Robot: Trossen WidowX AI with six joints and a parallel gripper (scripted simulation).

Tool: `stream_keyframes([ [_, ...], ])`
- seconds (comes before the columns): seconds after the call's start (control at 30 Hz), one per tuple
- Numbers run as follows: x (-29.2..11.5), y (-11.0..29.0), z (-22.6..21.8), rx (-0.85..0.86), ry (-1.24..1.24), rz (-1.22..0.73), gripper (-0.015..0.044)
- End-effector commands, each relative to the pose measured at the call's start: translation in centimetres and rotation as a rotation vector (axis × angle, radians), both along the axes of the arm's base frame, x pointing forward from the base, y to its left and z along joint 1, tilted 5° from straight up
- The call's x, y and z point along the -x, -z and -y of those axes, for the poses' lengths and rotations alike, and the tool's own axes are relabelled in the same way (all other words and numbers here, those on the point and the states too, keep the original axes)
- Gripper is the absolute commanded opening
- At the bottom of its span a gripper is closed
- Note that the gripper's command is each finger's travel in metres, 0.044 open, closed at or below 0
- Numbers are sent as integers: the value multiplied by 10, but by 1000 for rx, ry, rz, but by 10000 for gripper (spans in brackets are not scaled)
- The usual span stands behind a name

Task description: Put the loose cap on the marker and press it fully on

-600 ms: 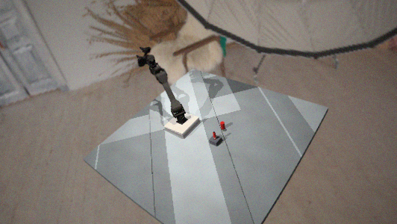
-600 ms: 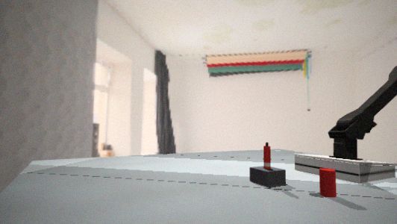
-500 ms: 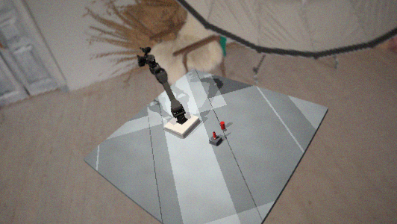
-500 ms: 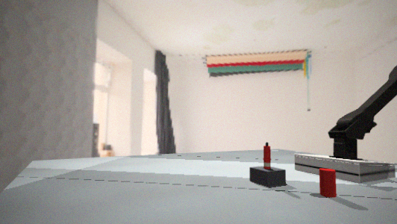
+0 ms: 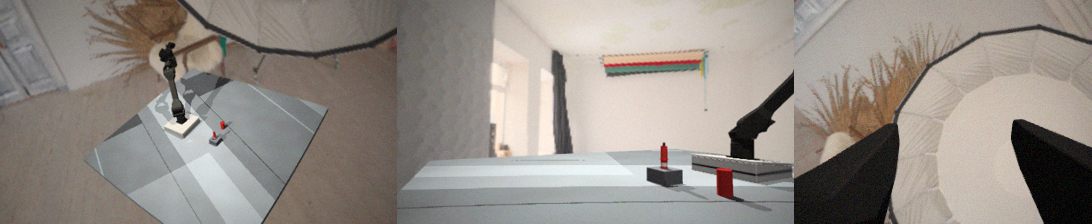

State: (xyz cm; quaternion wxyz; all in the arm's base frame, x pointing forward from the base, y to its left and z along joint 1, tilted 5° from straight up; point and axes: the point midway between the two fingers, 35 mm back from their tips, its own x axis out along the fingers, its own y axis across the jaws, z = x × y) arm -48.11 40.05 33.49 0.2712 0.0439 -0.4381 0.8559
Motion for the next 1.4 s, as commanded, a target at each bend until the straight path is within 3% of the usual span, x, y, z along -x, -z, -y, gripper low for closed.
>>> stream_keyframes([
  [0.0,-41,13,-42,127,94,26,245],
  [0.43,-212,69,-150,499,444,87,245],
  [0.73,-362,114,-177,791,720,63,245],
  [1.03,-511,157,-156,1090,1000,-25,245],
  [1.37,-656,201,-71,1460,1310,-230,245],
])
